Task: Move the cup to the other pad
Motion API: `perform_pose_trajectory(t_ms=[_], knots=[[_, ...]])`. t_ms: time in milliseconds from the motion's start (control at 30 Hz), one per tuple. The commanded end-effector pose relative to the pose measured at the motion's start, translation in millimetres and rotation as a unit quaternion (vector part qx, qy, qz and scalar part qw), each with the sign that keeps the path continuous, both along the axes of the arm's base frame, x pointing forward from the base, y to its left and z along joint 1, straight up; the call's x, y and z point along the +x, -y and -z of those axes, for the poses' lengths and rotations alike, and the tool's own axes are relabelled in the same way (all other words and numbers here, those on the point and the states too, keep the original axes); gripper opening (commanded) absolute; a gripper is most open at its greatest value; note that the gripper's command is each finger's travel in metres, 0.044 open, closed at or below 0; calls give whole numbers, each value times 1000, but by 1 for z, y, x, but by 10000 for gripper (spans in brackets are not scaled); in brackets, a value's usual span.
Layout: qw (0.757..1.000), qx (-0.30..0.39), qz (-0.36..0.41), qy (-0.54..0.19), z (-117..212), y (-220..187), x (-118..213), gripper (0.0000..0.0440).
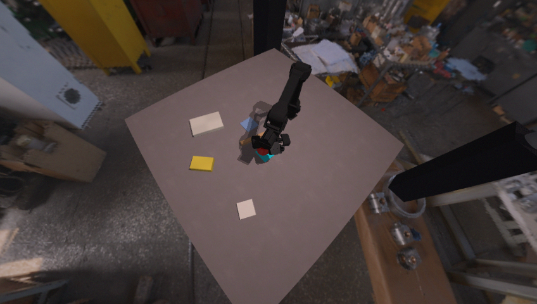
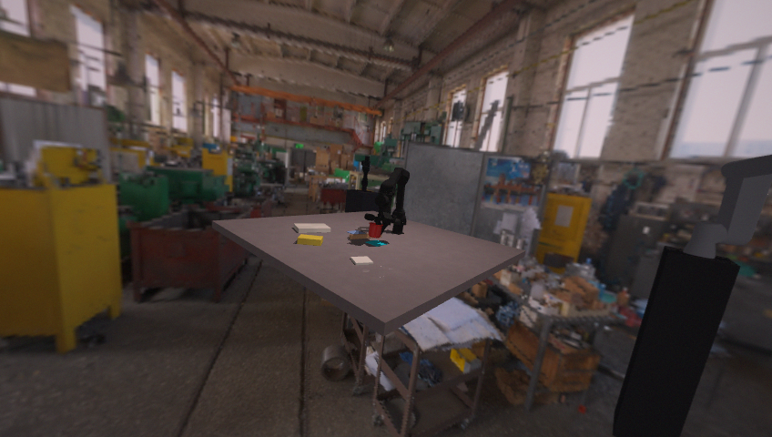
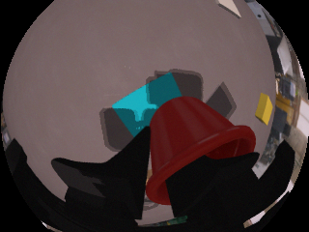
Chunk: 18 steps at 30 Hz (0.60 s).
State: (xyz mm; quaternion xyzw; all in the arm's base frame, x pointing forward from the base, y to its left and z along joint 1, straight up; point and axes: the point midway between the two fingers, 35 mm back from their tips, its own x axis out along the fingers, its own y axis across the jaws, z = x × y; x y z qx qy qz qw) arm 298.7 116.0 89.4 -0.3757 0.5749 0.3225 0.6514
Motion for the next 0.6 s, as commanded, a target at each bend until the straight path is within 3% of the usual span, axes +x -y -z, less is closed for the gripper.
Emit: perform_pose_trajectory(t_ms=[0,267,567], knots=[[1000,-5,5,-3,11,-4,-4,0],[1000,-12,15,0,30,-6,-9,11],[1000,2,26,15,31,-7,-5,73]])
